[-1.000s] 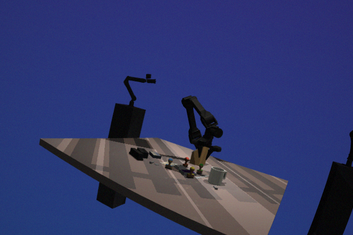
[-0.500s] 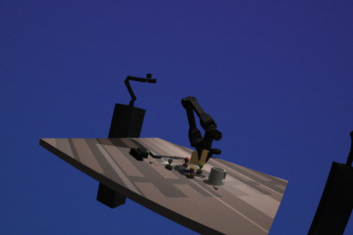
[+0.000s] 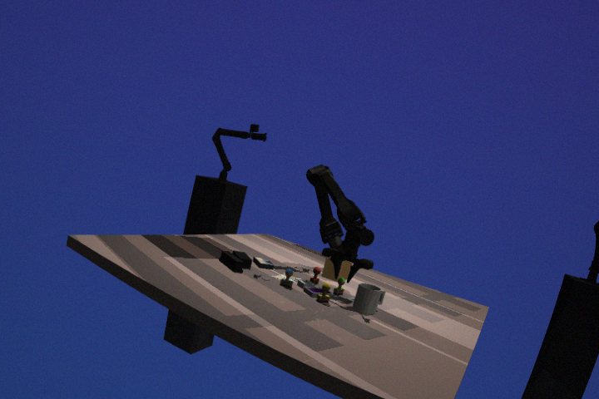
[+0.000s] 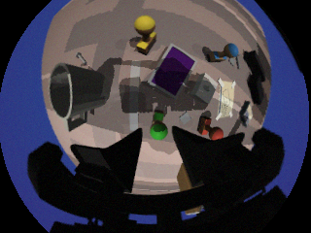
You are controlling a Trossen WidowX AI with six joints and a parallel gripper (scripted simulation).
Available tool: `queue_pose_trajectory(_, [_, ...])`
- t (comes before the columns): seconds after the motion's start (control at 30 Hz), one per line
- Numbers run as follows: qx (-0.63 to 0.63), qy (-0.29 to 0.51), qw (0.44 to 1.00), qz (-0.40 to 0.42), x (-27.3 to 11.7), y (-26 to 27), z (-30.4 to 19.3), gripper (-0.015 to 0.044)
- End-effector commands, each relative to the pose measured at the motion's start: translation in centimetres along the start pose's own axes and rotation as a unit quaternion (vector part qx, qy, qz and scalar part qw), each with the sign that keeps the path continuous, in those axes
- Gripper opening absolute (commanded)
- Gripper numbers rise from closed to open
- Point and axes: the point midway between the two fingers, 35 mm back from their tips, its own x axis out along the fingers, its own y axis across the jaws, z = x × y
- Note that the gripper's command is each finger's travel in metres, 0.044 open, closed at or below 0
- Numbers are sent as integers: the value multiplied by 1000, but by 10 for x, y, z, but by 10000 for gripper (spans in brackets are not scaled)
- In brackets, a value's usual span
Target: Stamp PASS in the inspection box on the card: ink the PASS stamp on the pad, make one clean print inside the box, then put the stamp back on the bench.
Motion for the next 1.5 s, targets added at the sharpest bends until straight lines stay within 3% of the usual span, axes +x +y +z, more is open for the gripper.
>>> queue_pose_trajectory(0.0, [-3,2,1000,-5,9,-2,-2,216])
queue_pose_trajectory(0.73, [-3,2,1000,-7,35,-3,-4,216])
queue_pose_trajectory(0.83, [0,2,1000,-3,33,-2,-3,138])
queue_pose_trajectory(1.17, [0,2,1000,-3,33,-2,-3,71])
queue_pose_trajectory(1.27, [0,2,1000,-3,32,-2,-3,0])
queue_pose_trajectory(1.47, [0,2,1000,-2,29,-2,-3,0])
